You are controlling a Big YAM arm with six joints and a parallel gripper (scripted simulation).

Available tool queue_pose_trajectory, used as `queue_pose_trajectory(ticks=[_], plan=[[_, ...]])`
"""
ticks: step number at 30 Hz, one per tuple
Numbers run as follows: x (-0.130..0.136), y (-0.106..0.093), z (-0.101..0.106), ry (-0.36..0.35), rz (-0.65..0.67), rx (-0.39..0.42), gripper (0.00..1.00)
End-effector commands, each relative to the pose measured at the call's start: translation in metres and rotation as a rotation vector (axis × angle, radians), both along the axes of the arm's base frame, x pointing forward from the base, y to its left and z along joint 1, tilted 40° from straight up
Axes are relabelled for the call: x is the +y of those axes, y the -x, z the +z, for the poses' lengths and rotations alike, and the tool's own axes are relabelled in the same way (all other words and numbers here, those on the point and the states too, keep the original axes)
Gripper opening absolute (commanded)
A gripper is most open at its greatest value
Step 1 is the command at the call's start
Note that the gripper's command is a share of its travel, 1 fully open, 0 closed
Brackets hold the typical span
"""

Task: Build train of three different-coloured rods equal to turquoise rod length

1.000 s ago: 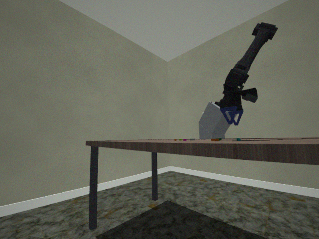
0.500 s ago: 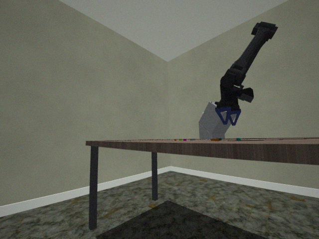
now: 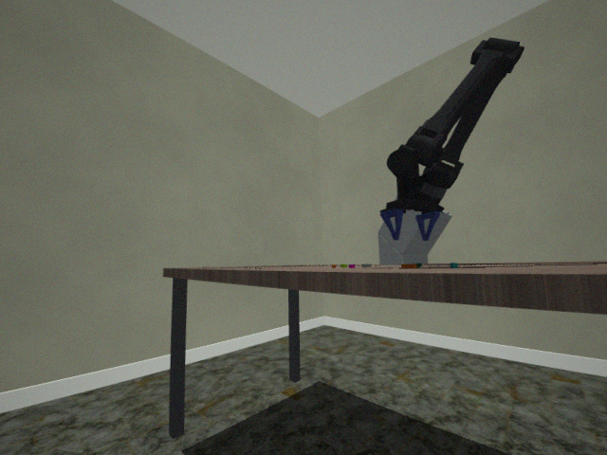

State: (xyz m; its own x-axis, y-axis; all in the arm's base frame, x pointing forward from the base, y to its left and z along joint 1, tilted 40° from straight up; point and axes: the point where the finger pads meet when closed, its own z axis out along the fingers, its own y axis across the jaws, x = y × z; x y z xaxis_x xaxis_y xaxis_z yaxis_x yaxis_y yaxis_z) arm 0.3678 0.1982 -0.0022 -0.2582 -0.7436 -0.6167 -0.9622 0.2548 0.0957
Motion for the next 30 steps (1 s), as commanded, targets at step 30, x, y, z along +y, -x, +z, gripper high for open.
queue_pose_trajectory(ticks=[30], plan=[[-0.077, -0.041, -0.05, -0.061, -0.51, 0.389, 1.0]])
